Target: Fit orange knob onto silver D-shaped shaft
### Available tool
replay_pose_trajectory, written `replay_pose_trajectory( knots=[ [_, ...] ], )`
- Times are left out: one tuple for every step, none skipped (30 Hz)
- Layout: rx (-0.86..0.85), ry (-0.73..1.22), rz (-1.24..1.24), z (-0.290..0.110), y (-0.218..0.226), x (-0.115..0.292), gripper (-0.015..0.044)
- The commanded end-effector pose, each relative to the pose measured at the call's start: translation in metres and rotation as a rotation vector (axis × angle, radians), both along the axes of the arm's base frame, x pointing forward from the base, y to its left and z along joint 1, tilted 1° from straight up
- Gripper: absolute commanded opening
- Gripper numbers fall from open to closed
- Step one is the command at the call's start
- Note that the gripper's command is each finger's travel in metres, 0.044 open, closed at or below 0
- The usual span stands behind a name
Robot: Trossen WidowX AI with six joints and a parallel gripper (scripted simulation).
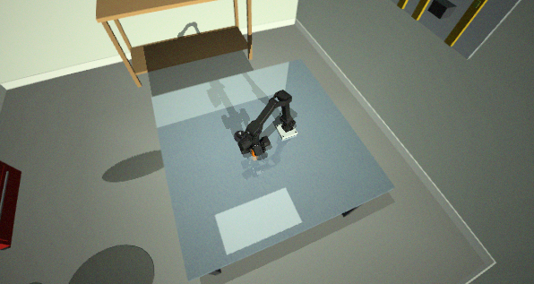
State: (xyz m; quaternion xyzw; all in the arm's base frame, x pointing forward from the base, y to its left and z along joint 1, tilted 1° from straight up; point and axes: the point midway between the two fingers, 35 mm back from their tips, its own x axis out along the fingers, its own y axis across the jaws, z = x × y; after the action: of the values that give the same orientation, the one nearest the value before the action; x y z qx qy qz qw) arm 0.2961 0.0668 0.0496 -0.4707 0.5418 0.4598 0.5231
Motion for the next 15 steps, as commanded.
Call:
replay_pose_trajectory(
  knots=[
    [0.009,-0.026,0.002,0.056,0.002,0.001,0.0424],
    [0.009,-0.026,0.002,0.058,0.002,0.001,0.0440],
    [0.009,-0.026,0.002,0.058,0.002,0.001,0.0440],
    [0.009,-0.026,0.002,0.058,0.002,0.001,0.0440],
    [0.009,-0.026,0.002,0.058,0.002,0.001,0.0440],
    [0.009,-0.026,0.002,0.058,0.002,0.001,0.0440],
    [0.009,-0.026,0.002,0.058,0.002,0.001,0.0440],
    [0.009,-0.026,0.002,0.058,0.001,0.001,0.0440],
    [0.009,-0.026,0.002,0.058,0.001,0.001,0.0440],
    [0.009,-0.026,0.002,0.057,0.001,0.001,0.0440],
    [0.009,-0.026,0.002,0.054,0.001,0.001,0.0440],
    [0.009,-0.026,0.002,0.048,0.000,0.001,0.0440],
    [0.009,-0.026,0.002,0.045,0.000,0.001,0.0440],
    [0.009,-0.026,0.002,0.043,0.000,0.001,0.0440],
    [0.009,-0.026,0.002,0.043,0.000,0.001,0.0440]
  ],
)
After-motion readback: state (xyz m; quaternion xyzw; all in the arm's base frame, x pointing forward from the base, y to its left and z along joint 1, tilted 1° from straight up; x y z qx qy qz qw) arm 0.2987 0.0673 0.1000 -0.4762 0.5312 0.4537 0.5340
